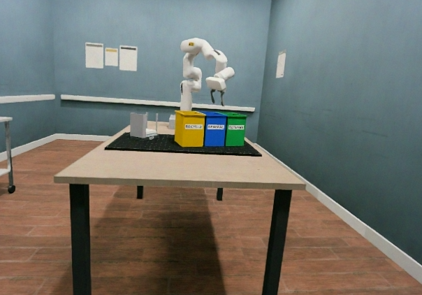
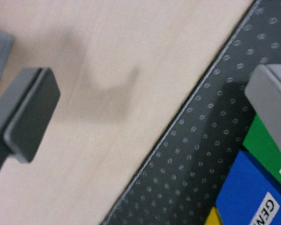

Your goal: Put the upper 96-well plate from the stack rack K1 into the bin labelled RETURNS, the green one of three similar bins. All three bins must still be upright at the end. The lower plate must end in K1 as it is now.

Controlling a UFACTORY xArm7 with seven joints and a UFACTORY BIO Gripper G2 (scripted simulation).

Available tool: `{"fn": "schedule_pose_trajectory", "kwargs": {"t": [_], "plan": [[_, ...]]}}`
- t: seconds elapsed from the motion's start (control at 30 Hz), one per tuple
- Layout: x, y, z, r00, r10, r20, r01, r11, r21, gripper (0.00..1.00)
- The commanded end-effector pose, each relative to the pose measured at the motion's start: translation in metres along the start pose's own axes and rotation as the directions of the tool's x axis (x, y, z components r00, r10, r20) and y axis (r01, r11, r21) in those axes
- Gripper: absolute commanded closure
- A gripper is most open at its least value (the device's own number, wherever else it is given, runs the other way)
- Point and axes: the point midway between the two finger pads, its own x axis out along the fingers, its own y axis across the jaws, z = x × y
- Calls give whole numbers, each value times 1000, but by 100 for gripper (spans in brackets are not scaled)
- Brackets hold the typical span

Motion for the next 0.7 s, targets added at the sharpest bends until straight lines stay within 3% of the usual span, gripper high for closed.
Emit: {"fn": "schedule_pose_trajectory", "kwargs": {"t": [0.0, 0.13, 0.2, 0.3, 0.5, 0.67], "plan": [[3, -11, -3, 993, -91, 78, 88, 995, 43, 63], [2, -16, -5, 970, -192, 147, 178, 979, 102, 63], [2, -16, -5, 970, -192, 147, 178, 979, 102, 63], [1, -23, -8, 944, -270, 189, 243, 958, 152, 63], [-4, -36, -14, 869, -426, 251, 364, 895, 260, 63], [-14, -48, -23, 786, -553, 276, 451, 819, 354, 63]]}}
